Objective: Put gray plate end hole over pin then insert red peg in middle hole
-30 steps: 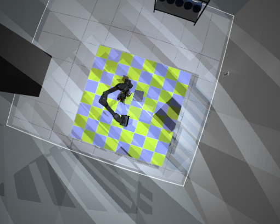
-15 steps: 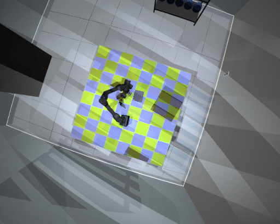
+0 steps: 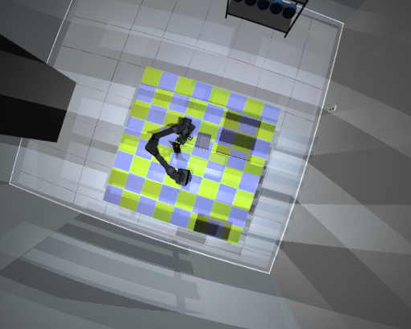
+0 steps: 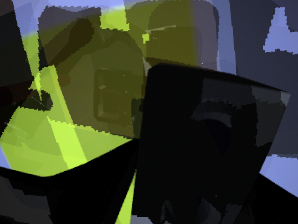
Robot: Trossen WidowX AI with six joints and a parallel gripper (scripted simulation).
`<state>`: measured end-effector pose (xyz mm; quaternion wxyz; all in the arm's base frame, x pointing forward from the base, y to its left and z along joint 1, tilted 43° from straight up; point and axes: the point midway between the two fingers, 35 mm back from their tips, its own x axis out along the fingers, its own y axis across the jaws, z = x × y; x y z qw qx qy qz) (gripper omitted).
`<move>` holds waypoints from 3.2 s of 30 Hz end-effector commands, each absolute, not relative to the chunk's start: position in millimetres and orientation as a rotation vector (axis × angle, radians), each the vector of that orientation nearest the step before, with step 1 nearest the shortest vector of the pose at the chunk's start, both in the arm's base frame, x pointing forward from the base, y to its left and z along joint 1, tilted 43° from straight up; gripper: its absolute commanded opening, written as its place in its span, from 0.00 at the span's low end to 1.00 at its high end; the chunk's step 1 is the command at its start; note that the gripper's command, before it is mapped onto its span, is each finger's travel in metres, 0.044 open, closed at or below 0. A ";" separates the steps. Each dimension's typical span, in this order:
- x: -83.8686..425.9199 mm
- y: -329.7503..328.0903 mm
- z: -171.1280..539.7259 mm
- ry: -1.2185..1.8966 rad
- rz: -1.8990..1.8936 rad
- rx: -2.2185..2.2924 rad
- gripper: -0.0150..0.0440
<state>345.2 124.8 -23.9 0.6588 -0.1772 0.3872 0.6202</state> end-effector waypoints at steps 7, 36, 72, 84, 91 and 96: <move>345.1 125.4 -24.3 0.877 1.403 -0.394 0.39; 352.8 79.9 19.3 0.884 1.397 -0.403 0.25; 348.7 22.5 49.1 0.884 1.400 -0.401 0.25; 350.4 9.0 11.8 0.880 1.402 -0.408 0.25; 349.4 1.5 -9.8 0.877 1.404 -0.412 0.25; 347.8 -3.5 -25.3 0.875 1.405 -0.414 0.25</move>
